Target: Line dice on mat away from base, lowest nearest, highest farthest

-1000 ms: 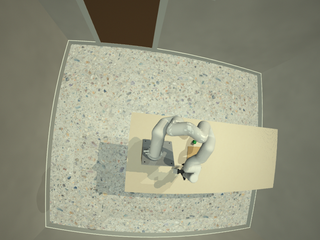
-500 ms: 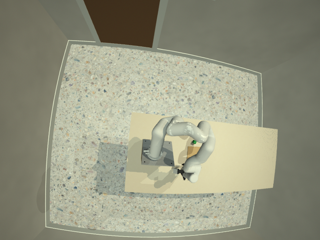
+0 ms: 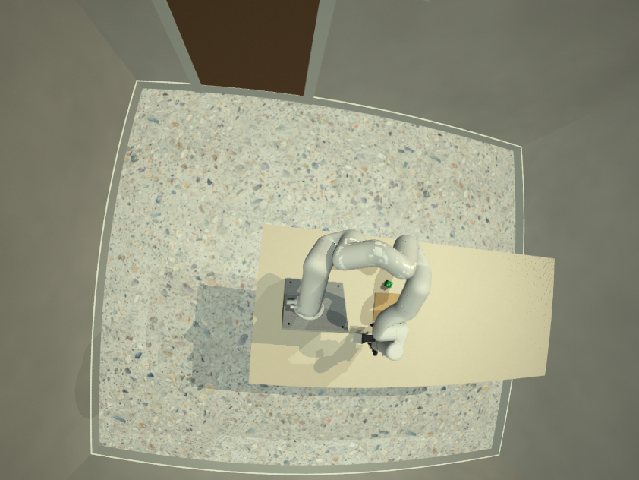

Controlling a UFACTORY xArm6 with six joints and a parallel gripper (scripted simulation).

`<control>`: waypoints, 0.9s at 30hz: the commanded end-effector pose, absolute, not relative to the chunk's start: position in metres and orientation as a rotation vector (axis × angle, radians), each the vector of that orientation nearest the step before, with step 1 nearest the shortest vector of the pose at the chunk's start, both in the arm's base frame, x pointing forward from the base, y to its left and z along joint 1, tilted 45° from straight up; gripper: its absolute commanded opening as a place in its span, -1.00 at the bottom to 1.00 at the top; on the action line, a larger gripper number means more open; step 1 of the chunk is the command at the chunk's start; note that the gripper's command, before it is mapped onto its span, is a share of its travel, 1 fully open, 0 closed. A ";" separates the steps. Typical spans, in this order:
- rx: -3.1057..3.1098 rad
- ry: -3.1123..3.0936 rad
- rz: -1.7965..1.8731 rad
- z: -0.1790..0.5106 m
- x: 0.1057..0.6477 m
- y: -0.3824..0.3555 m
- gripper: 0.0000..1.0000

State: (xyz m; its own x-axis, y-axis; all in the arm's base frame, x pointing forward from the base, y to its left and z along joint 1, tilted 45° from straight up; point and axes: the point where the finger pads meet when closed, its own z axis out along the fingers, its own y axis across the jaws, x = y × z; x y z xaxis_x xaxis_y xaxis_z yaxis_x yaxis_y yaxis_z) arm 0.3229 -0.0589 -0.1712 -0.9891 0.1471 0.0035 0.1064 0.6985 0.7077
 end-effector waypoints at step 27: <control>0.216 2.846 1.177 -0.158 0.352 -0.051 1.00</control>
State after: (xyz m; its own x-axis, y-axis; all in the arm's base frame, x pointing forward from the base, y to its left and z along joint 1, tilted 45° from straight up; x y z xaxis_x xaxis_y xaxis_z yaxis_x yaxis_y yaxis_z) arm 0.3514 -0.0498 -0.1586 -0.9890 0.1480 0.0064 0.1091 0.6984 0.7073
